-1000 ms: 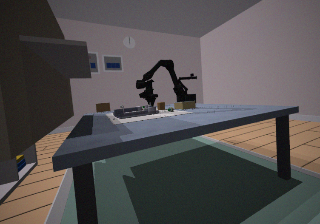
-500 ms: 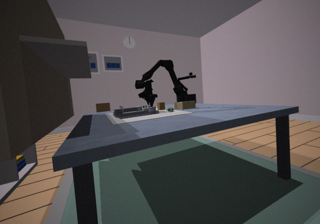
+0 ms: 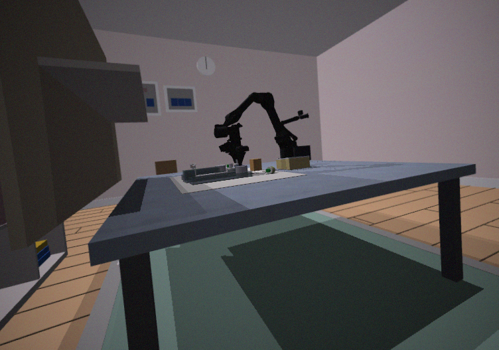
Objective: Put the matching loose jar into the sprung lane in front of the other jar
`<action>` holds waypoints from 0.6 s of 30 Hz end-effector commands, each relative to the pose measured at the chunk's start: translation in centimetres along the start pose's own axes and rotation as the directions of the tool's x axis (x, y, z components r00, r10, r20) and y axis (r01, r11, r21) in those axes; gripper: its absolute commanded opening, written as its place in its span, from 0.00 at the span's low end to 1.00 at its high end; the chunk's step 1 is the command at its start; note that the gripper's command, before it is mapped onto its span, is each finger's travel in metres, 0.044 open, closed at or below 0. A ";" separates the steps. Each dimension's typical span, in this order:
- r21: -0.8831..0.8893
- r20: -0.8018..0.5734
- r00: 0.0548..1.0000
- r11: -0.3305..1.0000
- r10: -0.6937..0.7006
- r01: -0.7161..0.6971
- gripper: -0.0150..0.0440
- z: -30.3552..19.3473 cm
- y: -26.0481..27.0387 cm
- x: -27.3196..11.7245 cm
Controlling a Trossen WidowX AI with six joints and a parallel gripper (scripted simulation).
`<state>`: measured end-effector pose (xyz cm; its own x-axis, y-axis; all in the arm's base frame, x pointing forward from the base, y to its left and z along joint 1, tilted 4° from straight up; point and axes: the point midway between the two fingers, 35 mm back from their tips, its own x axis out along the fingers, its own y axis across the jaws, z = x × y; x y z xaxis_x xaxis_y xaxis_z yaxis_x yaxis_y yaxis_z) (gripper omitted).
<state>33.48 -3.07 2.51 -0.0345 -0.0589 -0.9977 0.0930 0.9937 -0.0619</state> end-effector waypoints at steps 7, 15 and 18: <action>-0.001 0.037 0.999 1.000 -0.002 0.002 0.25 1.4 -0.1 -0.6; -0.001 0.037 0.999 1.000 -0.002 0.002 0.25 1.4 -0.1 -0.6; -0.001 0.037 0.999 1.000 -0.002 0.002 0.25 1.4 -0.1 -0.6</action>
<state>34.01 -3.10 2.71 -0.0309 -0.0591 -0.9978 0.0930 0.9938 -0.0618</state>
